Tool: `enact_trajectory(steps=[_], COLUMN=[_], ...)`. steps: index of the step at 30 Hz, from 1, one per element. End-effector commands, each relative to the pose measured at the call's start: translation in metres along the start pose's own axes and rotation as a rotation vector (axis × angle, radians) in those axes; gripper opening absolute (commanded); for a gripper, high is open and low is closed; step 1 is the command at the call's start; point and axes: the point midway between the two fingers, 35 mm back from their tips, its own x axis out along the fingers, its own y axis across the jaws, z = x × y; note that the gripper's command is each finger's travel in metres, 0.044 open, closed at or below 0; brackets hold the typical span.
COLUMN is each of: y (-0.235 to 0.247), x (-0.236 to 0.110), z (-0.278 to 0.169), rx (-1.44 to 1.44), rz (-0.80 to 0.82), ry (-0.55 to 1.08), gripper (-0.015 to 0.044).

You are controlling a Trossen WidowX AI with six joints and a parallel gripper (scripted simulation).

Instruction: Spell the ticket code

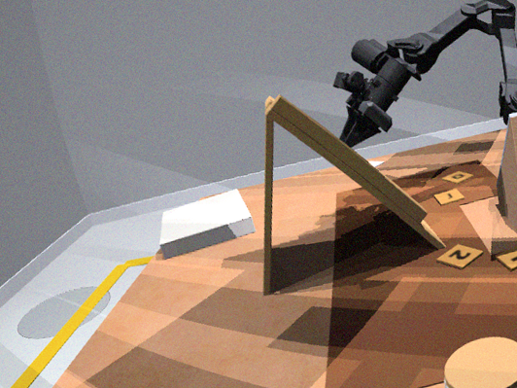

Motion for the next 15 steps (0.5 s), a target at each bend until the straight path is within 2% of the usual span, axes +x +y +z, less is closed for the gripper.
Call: enact_trajectory(steps=[1, 15], y=[0.0033, 0.0105], x=[0.0004, 0.0005], z=[-0.0013, -0.0013], rx=[0.001, 0.001], rz=[0.001, 0.001], ry=[0.003, 0.003], gripper=[0.0, 0.0])
